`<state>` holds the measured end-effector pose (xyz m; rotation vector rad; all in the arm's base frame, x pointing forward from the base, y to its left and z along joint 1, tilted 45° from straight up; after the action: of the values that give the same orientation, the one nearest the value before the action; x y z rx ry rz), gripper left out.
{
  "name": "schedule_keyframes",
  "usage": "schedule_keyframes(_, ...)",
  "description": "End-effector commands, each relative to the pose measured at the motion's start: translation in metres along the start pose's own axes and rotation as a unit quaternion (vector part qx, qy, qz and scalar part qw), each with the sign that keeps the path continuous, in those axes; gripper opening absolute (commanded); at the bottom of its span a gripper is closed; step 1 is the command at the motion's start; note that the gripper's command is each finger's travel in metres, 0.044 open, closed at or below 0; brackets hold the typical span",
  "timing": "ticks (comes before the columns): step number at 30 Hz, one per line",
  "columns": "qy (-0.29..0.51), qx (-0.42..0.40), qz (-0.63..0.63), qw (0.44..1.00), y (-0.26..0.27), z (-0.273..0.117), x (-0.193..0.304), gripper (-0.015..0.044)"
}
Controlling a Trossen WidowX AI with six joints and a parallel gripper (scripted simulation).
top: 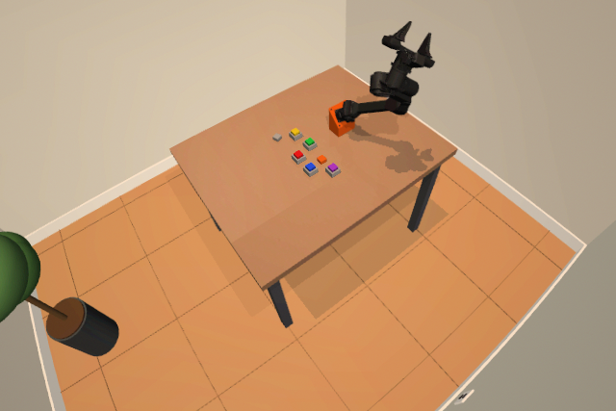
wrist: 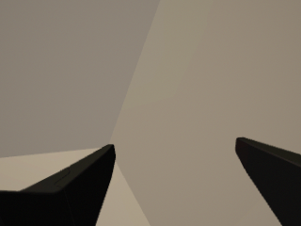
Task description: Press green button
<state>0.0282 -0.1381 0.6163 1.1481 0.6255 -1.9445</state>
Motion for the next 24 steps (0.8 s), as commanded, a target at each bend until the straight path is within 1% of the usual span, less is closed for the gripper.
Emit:
schedule_keyframes(1, -0.007, -0.004, -0.007, 1.000, 0.004, -0.001, -0.001, 0.0400)
schedule_keyframes(2, -0.026, -0.015, -0.029, 0.999, 0.018, -0.003, -0.006, 0.0400)
schedule_keyframes(4, -0.098, -0.067, -0.103, 0.988, 0.071, -0.018, -0.016, 0.0400)
schedule_keyframes(8, -0.158, -0.124, -0.162, 0.966, 0.121, -0.035, -0.016, 0.0400)
schedule_keyframes(12, -0.224, -0.214, -0.228, 0.923, 0.186, -0.066, -0.004, 0.0400)
schedule_keyframes(18, -0.291, -0.374, -0.306, 0.826, 0.274, -0.128, 0.045, 0.0400)
schedule_keyframes(24, -0.305, -0.538, -0.354, 0.702, 0.330, -0.198, 0.119, 0.0400)
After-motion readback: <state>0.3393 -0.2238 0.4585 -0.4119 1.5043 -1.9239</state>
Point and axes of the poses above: the point midway between the two fingers, 35 mm back from their tips, its own z axis out along the fingers, its own y axis across the jaws, x = y × z, the point moved 2 cm from there along -z, back along the fingers, and after that the axes turned 5 degrees about -z, right-handed, at the moved point
